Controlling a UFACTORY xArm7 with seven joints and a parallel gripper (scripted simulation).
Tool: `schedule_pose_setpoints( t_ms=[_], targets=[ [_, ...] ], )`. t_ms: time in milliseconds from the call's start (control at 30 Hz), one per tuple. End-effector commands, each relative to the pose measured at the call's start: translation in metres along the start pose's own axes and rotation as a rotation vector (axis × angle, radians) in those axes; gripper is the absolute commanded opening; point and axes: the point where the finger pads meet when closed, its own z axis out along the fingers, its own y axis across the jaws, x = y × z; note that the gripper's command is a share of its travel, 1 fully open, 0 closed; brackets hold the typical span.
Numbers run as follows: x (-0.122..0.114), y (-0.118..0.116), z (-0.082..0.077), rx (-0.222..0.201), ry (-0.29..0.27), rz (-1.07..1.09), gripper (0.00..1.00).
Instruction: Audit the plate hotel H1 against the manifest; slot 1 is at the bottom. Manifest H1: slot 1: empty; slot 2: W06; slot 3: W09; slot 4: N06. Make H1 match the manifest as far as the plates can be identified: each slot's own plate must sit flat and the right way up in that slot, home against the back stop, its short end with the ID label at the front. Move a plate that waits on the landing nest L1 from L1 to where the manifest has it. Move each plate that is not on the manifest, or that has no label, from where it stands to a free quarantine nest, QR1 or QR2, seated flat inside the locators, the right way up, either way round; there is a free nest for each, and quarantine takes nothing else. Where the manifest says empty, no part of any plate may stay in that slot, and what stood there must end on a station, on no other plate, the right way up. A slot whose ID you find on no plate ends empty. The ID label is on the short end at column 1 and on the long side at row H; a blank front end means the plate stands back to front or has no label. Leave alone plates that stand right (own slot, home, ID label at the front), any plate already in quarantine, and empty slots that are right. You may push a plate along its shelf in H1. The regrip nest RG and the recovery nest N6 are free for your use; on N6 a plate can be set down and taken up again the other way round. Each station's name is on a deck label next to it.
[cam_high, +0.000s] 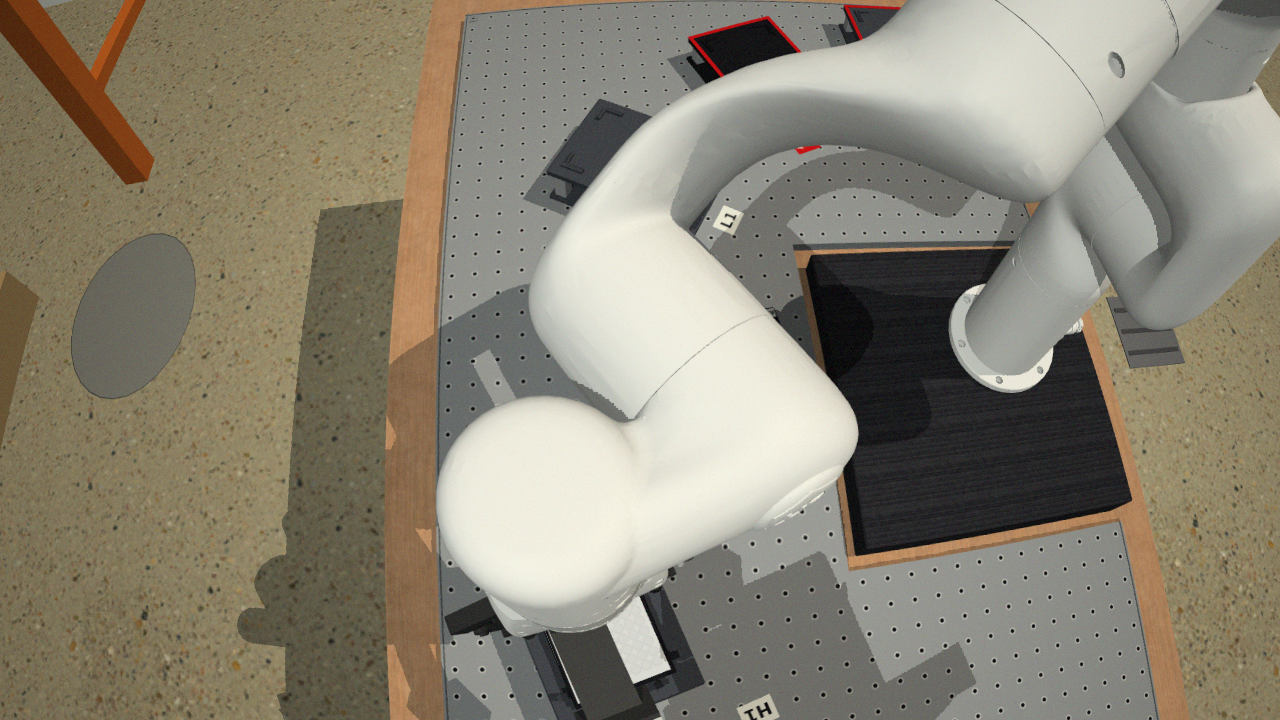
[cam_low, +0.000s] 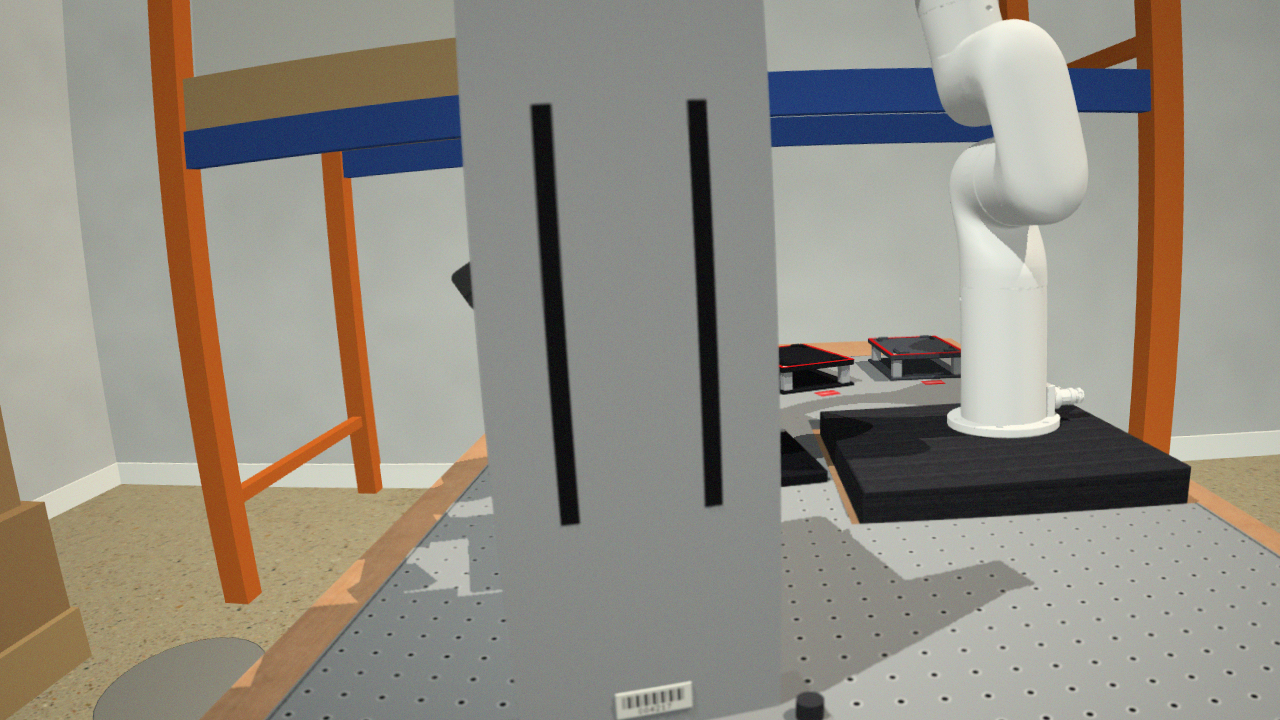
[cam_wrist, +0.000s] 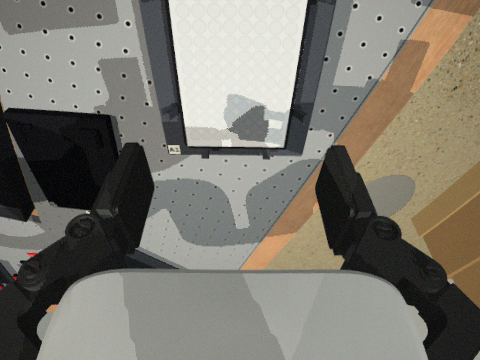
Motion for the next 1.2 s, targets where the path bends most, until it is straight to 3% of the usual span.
schedule_pose_setpoints(
  t_ms=[0, 267, 633, 1167],
  targets=[
    [0.000, 0.002, 0.005, -0.005, 0.000, 0.000, 1.00],
    [0.000, 0.002, 0.018, -0.005, 0.000, 0.000, 1.00],
    [0.000, 0.002, 0.018, -0.005, 0.000, 0.000, 1.00],
    [0.000, 0.002, 0.042, -0.005, 0.000, 0.000, 1.00]
  ],
)
